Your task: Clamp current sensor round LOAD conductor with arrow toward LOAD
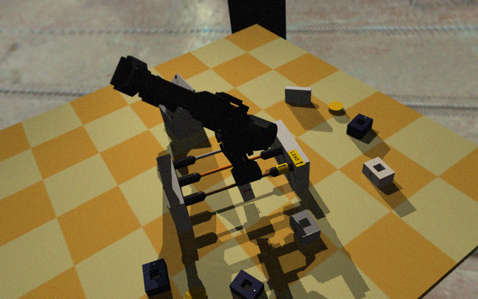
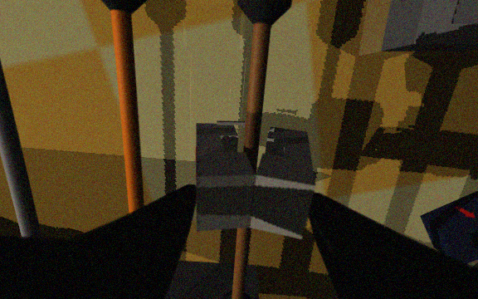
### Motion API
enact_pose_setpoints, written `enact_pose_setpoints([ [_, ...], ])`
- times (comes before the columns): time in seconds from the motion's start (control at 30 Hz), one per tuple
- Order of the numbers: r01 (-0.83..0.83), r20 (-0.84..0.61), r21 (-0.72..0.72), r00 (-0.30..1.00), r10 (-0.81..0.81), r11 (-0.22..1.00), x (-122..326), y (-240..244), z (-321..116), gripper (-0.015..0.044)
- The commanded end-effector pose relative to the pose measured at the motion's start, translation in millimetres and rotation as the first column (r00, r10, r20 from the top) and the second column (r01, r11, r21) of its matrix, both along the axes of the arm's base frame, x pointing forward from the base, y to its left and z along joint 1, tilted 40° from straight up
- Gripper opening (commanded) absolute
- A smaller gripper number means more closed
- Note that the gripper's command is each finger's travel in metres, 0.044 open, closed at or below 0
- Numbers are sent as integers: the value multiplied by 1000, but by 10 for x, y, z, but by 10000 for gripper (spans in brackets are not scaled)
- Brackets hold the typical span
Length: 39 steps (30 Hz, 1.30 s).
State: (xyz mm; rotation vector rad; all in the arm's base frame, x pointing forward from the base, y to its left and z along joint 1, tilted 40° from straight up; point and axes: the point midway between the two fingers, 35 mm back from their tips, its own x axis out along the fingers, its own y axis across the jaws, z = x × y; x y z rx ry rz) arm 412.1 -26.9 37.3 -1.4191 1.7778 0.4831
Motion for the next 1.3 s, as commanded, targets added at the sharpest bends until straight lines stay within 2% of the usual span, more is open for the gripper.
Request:
enact_pose_setpoints([
  [0.0,1,2,0,1000,-1,1000,3,4,5,0],
  [0.8,1,2,0,1000,-1,1000,3,4,5,0],
  [1.27,1,2,0,1000,-1,1000,3,4,5,368],
])
